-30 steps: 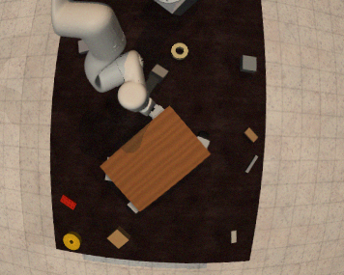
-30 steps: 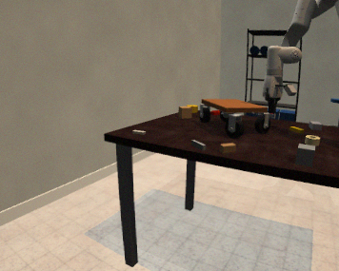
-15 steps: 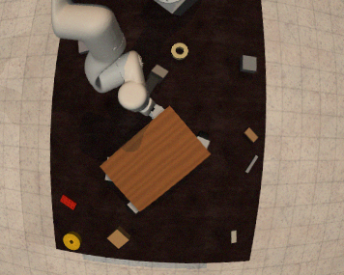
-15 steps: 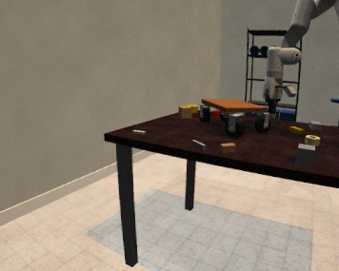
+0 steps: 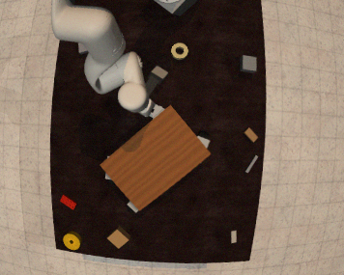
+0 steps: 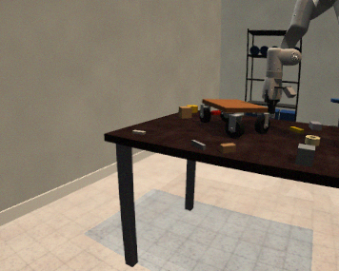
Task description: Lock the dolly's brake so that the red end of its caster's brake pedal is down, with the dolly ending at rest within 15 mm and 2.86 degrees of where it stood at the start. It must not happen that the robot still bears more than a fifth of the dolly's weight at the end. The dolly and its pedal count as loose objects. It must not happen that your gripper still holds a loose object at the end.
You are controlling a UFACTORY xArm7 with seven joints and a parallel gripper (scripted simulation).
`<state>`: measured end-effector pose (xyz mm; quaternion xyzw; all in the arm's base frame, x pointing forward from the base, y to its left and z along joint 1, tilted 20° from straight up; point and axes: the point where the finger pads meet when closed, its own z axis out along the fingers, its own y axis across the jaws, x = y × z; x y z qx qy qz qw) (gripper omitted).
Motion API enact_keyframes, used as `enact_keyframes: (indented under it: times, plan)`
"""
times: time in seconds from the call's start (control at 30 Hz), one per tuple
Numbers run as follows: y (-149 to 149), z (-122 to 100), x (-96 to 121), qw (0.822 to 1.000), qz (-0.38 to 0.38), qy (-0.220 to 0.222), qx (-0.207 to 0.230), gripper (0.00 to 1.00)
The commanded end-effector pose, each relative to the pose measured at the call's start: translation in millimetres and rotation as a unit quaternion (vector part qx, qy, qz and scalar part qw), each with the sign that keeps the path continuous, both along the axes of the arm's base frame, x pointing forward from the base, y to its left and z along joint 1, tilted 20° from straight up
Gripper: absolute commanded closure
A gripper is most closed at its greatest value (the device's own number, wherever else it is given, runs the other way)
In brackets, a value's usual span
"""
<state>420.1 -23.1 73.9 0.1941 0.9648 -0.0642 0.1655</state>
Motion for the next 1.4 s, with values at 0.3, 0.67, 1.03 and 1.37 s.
enact_keyframes:
  times: [0.3, 0.67, 1.03, 1.37]
  plan:
    - [0, -3, -1, 1.0, 0.0, 0.003, 0.0, 1.0]
    - [0, -3, -1, 1.0, 0.0, 0.003, 0.0, 1.0]
    - [2, 5, -4, 1.0, 0.0, 0.003, 0.0, 1.0]
    - [9, 39, -15, 1.0, 0.0, 0.003, 0.0, 1.0]
